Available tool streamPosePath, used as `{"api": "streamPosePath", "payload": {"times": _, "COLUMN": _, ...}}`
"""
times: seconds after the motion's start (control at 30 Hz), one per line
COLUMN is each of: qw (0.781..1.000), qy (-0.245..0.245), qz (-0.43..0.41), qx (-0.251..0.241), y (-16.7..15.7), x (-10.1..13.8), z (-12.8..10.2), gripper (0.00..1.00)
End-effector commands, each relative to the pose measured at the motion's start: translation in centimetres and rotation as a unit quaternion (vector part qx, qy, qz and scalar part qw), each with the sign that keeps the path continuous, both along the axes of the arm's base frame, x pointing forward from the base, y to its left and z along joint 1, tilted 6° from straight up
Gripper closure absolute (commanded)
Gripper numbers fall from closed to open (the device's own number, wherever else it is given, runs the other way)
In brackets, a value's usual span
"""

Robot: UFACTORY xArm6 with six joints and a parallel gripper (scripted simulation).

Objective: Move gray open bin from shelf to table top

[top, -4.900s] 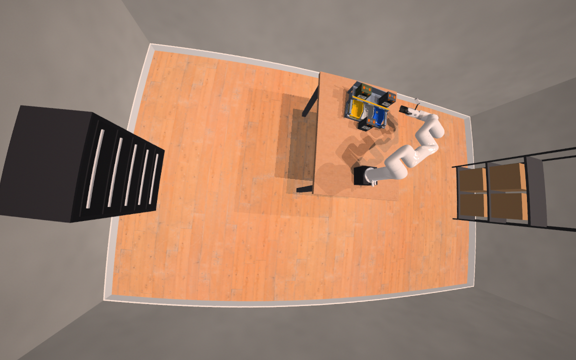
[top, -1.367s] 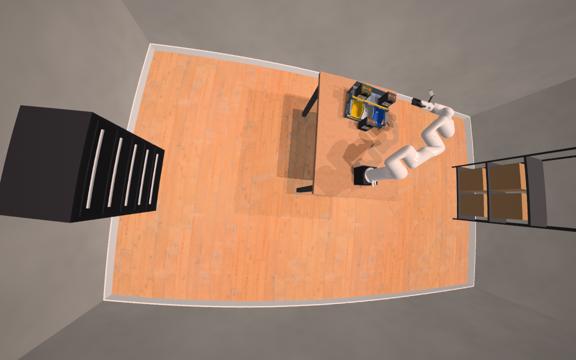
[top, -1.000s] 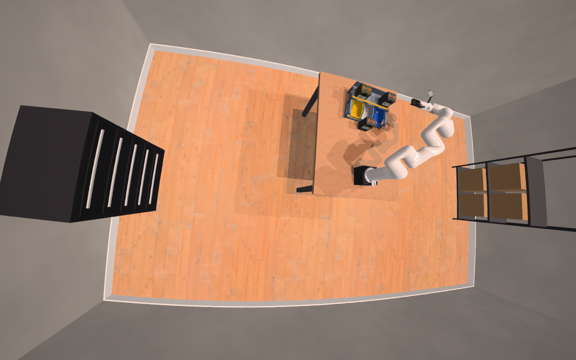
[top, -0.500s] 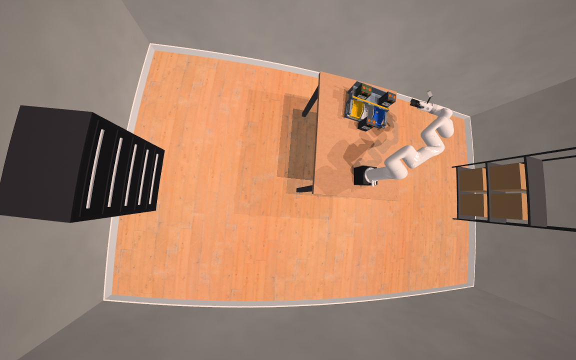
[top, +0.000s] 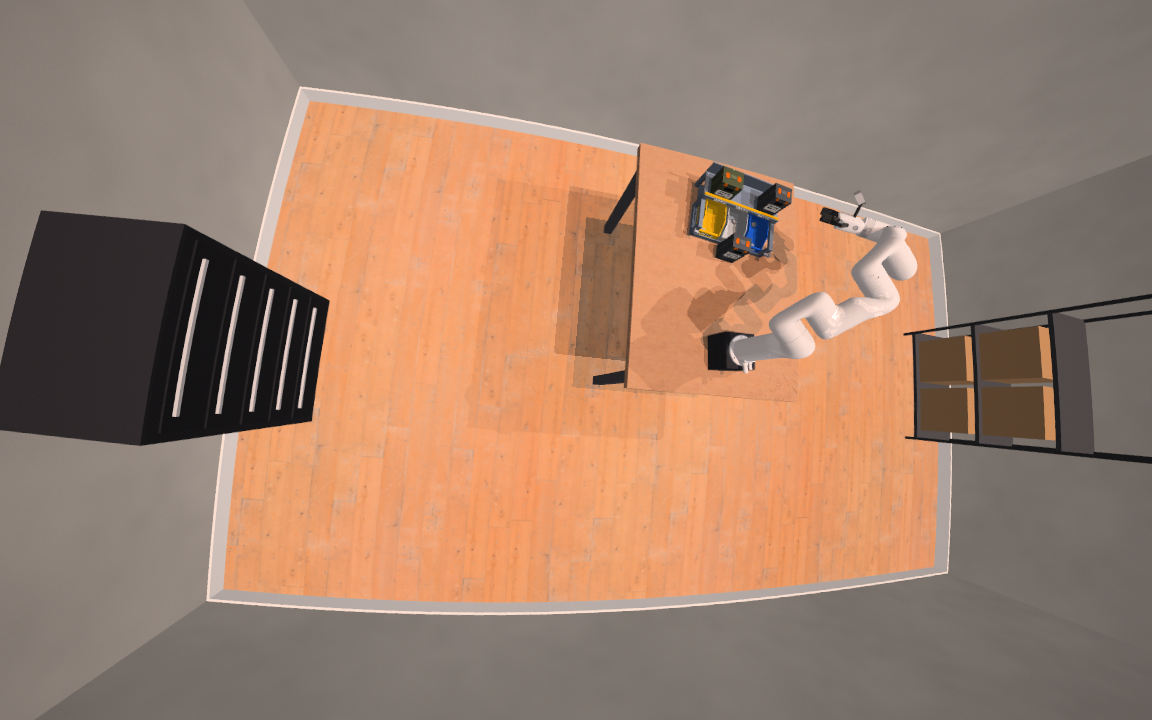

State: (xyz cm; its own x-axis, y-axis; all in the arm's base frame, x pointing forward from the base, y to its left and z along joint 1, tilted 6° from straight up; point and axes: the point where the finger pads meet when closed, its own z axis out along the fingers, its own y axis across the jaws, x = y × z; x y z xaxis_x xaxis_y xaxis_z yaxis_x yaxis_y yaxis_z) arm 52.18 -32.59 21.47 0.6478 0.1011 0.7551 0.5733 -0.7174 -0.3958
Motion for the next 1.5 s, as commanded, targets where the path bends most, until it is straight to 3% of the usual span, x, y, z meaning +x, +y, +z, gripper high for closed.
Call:
{"api": "streamPosePath", "payload": {"times": 0.0, "qw": 1.000, "qy": -0.004, "qz": -0.005, "qx": -0.005, "y": 0.1, "x": -0.2, "z": 0.2, "gripper": 0.00}}
{"api": "streamPosePath", "payload": {"times": 0.17, "qw": 1.000, "qy": -0.004, "qz": -0.005, "qx": -0.005, "y": 0.1, "x": -0.2, "z": 0.2, "gripper": 0.00}}
{"api": "streamPosePath", "payload": {"times": 0.33, "qw": 1.000, "qy": -0.004, "qz": -0.005, "qx": -0.005, "y": 1.4, "x": -5.0, "z": -0.1, "gripper": 0.00}}
{"api": "streamPosePath", "payload": {"times": 0.73, "qw": 1.000, "qy": -0.004, "qz": -0.005, "qx": -0.005, "y": 1.4, "x": -5.0, "z": -0.1, "gripper": 0.00}}
{"api": "streamPosePath", "payload": {"times": 0.9, "qw": 1.000, "qy": -0.004, "qz": -0.005, "qx": -0.005, "y": 2.8, "x": -10.3, "z": -0.3, "gripper": 0.00}}
{"api": "streamPosePath", "payload": {"times": 1.3, "qw": 1.000, "qy": -0.004, "qz": -0.005, "qx": -0.005, "y": 2.8, "x": -10.3, "z": -0.3, "gripper": 0.00}}
{"api": "streamPosePath", "payload": {"times": 1.47, "qw": 1.000, "qy": -0.004, "qz": -0.005, "qx": -0.005, "y": 4.2, "x": -15.6, "z": -0.6, "gripper": 0.00}}
